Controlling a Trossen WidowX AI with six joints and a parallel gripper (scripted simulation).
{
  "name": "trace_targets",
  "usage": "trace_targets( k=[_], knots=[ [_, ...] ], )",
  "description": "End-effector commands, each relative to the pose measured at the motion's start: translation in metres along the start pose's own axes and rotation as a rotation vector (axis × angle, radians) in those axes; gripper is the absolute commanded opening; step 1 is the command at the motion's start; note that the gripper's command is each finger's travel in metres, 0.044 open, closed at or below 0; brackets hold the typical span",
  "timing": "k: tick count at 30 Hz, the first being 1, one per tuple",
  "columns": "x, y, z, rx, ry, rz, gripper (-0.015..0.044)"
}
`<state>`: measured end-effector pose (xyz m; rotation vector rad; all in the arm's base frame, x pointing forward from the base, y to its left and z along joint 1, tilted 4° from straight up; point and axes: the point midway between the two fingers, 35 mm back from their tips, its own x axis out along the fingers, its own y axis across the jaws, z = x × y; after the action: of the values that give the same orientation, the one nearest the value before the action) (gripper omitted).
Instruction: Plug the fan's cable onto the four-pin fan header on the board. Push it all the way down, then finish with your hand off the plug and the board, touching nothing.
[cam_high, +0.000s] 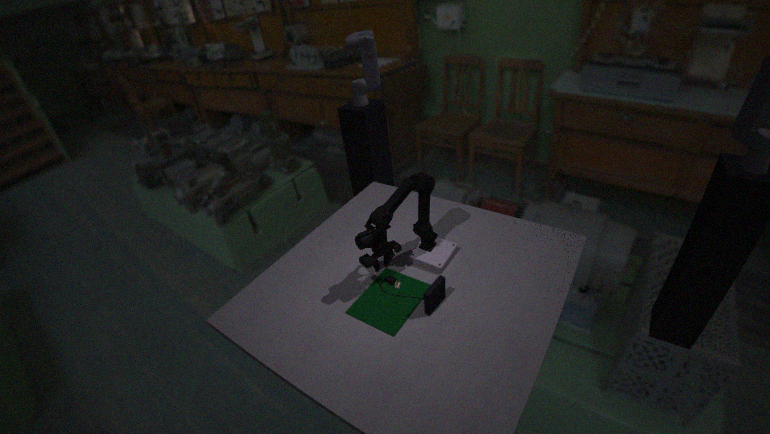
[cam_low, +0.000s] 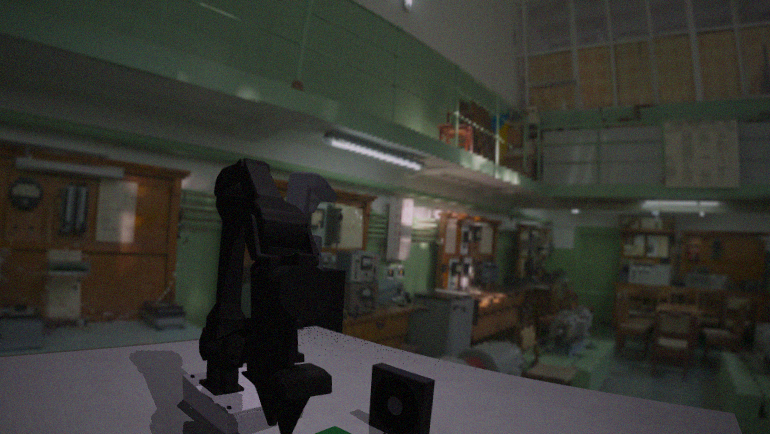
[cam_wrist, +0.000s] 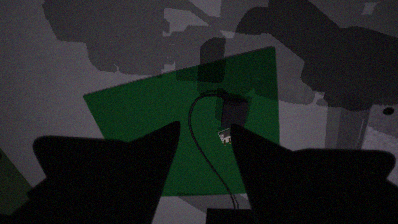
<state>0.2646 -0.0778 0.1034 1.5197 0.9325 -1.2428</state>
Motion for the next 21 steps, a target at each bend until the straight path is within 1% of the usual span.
trace_targets(
  k=[1,7,9,13,21],
  knots=[
    [0.01,-0.028,-0.007,-0.005,-0.007,-0.114,0.021],
    [0.01,-0.028,-0.007,-0.005,-0.007,-0.114,0.021],
    [0.017,-0.029,-0.007,-0.005,-0.007,-0.114,0.021],
    [0.043,-0.032,-0.007,-0.005,-0.006,-0.114,0.021],
    [0.049,-0.033,-0.007,-0.005,-0.006,-0.114,0.021]
  ],
)
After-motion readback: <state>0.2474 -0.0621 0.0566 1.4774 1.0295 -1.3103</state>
